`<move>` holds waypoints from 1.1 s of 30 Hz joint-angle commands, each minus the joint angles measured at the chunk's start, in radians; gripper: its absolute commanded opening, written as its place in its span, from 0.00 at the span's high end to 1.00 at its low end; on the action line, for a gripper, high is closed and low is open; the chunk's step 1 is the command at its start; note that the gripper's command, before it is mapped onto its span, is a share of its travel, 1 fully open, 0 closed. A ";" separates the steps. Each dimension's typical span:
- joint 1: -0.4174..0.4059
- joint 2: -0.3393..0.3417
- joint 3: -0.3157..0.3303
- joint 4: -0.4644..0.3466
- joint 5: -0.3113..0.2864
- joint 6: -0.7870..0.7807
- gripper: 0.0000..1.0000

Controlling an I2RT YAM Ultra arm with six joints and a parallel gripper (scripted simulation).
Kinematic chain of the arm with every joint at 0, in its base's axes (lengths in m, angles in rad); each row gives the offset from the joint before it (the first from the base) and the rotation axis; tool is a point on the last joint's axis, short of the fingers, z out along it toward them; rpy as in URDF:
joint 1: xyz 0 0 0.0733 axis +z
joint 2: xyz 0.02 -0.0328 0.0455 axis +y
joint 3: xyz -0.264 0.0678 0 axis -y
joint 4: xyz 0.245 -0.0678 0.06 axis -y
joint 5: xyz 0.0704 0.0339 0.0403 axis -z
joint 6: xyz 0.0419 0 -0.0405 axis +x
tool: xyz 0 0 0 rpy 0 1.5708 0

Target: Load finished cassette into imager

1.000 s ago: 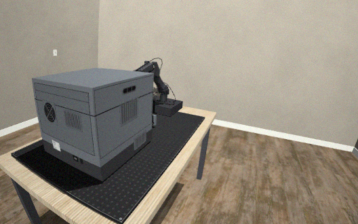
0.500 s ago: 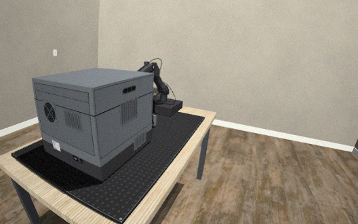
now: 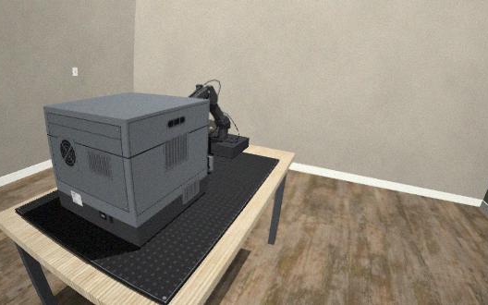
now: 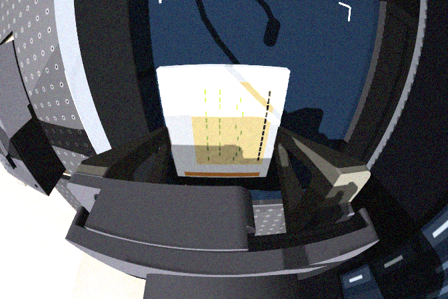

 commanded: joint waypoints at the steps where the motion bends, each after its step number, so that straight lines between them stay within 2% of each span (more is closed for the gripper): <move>1: -0.001 -0.011 0.007 0.006 -0.004 0.005 1.00; 4: 0.006 0.007 0.000 0.022 -0.010 0.012 1.00; 8: 0.006 0.006 -0.007 0.021 -0.010 0.012 1.00; 9: 0.006 -0.014 -0.007 0.011 -0.010 0.012 1.00; 20: 0.005 0.003 -0.025 0.031 -0.010 0.012 1.00; 25: 0.005 0.008 -0.008 0.040 -0.011 0.012 1.00; 33: 0.006 0.011 -0.031 0.046 -0.010 0.012 1.00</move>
